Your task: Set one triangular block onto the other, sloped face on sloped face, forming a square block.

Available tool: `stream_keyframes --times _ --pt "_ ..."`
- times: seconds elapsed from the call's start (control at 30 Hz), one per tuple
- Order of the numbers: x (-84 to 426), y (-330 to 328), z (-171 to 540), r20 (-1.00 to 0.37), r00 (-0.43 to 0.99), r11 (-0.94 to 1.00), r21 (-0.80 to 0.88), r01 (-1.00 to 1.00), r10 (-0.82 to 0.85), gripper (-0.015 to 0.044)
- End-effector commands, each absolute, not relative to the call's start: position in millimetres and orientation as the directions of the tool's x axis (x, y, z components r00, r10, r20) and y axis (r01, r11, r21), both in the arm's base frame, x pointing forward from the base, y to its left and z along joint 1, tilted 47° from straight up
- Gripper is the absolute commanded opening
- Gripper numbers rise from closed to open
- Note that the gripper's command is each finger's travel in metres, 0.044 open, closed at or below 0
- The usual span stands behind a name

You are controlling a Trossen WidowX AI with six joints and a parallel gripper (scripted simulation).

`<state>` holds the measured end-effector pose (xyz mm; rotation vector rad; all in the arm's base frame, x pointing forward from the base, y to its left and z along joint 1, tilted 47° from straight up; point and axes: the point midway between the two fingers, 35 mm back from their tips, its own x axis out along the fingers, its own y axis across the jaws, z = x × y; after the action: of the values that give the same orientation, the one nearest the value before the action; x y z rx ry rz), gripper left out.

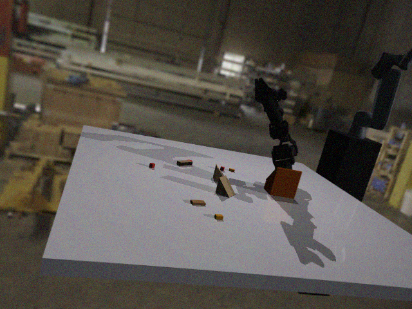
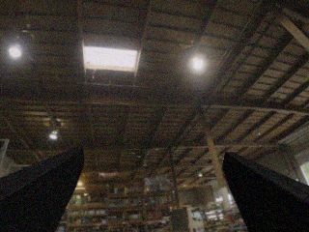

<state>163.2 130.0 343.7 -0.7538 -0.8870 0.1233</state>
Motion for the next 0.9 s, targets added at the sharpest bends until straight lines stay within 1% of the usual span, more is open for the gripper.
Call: stream_keyframes --times 0.0,0.03,0.07,0.23,0.33,0.43,0.53,0.63,0.77,0.87 --pt "165.5 131.6 343.1 0.647 0.65 0.733 -0.651 0.199 0.399 0.0426" --pt "172.4 136.4 341.2 0.62 0.669 0.709 -0.678 0.193 0.41 0.044" --pt "183.9 144.0 337.5 0.571 0.701 0.669 -0.721 0.18 0.426 0.044" --pt "251.4 178.9 300.4 0.239 0.853 0.394 -0.918 0.043 0.464 0.044" --pt "287.3 190.1 268.8 0.021 0.899 0.216 -0.973 -0.083 0.438 0.044" --pt "318.2 194.4 232.1 -0.201 0.903 0.038 -0.972 -0.233 0.381 0.044" --pt "342.4 191.3 192.8 -0.412 0.862 -0.126 -0.911 -0.392 0.295 0.044" --pt "359.4 181.9 152.8 -0.599 0.778 -0.265 -0.794 -0.547 0.189 0.044" --pt "370.1 161.4 101.1 -0.8 0.599 -0.4 -0.559 -0.726 0.031 0.044" --pt "369.9 141.8 66.5 -0.901 0.425 -0.462 -0.341 -0.819 -0.09 0.044"
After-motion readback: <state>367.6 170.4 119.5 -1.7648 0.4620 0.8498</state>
